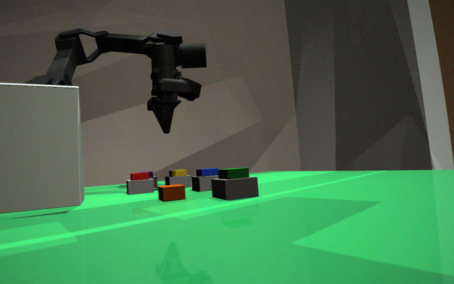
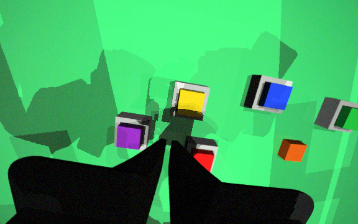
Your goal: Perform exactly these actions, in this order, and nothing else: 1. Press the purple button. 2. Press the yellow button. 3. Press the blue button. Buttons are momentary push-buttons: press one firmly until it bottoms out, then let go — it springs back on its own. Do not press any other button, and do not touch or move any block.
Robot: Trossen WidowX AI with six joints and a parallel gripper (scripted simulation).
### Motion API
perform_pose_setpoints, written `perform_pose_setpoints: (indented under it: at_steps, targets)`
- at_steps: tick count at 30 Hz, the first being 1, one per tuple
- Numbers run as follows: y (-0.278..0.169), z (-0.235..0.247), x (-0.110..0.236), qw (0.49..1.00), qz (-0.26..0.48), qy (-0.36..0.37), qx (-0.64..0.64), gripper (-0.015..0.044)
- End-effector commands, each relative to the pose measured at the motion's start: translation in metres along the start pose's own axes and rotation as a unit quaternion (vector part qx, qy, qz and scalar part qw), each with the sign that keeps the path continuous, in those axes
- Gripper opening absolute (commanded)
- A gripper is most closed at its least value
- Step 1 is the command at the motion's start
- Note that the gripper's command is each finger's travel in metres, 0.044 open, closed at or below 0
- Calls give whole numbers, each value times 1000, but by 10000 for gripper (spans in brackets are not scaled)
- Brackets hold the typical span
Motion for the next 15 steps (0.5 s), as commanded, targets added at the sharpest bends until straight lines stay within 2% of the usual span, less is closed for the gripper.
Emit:
perform_pose_setpoints:
  at_steps: [1, 8, 12, 15]
  targets:
    - [9, -26, 0, 1000, 0, 0, 4, 20]
    - [9, -26, -2, 1000, 0, -1, 4, 20]
    - [10, -27, -52, 1000, 0, -1, 4, 20]
    - [9, -26, -61, 1000, 0, 1, 4, 20]
Point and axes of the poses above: the point midway between the two fingers, 35 mm back from their tips, its own x axis back along the fingers, its own z axis across the jaws, y = z × x, the point moved 2 cm from there along x, back along the fingers, and after that the axes turned 14 degrees about x, right-handed, at the moved point
